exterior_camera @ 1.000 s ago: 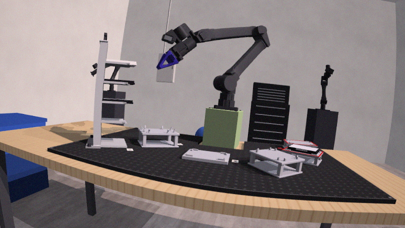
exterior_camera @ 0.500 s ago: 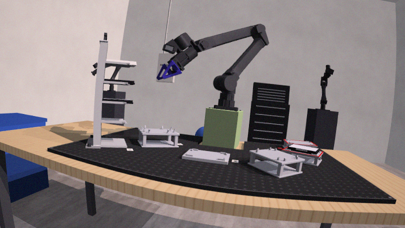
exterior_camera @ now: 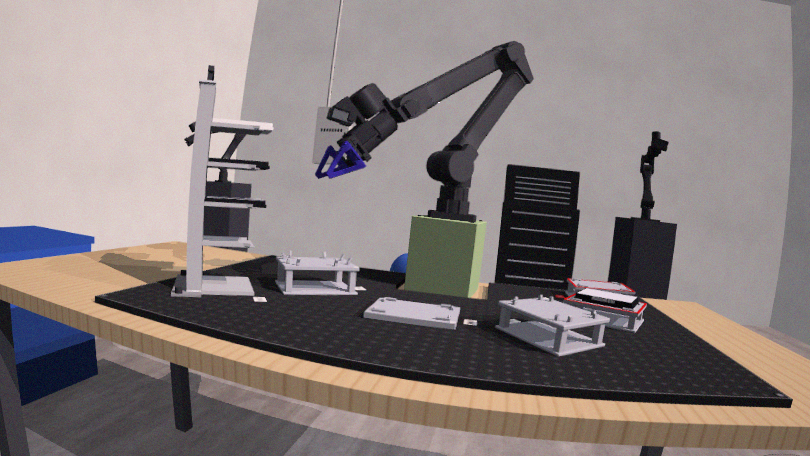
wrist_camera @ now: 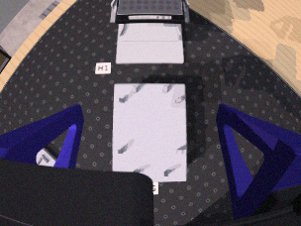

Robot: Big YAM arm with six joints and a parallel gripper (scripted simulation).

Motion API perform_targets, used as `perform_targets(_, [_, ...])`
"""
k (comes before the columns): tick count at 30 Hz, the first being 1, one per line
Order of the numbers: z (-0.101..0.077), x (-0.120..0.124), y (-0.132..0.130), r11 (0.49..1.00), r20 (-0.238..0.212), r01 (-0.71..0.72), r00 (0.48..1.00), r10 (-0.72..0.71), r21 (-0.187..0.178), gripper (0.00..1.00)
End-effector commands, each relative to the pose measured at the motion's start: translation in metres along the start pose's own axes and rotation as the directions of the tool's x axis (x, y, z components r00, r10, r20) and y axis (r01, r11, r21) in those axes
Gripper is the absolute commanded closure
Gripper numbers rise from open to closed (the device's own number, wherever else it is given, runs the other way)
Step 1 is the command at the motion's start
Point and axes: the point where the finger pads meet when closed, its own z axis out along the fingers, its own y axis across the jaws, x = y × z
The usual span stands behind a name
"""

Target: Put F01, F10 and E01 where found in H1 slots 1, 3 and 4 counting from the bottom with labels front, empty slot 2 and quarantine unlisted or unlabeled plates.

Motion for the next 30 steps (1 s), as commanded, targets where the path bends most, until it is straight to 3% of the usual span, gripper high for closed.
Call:
perform_targets(1, [0.006, 0.005, 0.003, 1.0, 0.016, -0.009, 1.0, 0.009, -0.003, 0.0])
perform_targets(21, [0.046, 0.05, 0.003, 1.0, 0.012, -0.008, 1.0, 0.008, -0.004, 0.0])
perform_targets(23, [0.047, 0.049, 0.002, 1.0, 0.012, -0.01, 1.0, 0.01, -0.002, 0.0])
perform_targets(24, [0.051, 0.027, 0.003, 1.0, 0.045, -0.011, 0.999, 0.011, -0.004, 0.0])
perform_targets(26, [0.051, 0.027, 0.003, 1.0, 0.045, -0.011, 0.999, 0.011, -0.004, 0.0])
perform_targets(27, [0.048, 0.011, 0.003, 1.0, 0.082, -0.012, 0.997, 0.013, -0.005, 0.0])
perform_targets(30, [0.055, 0.017, 0.001, 1.0, 0.056, -0.011, 0.998, 0.011, -0.001, 0.0])
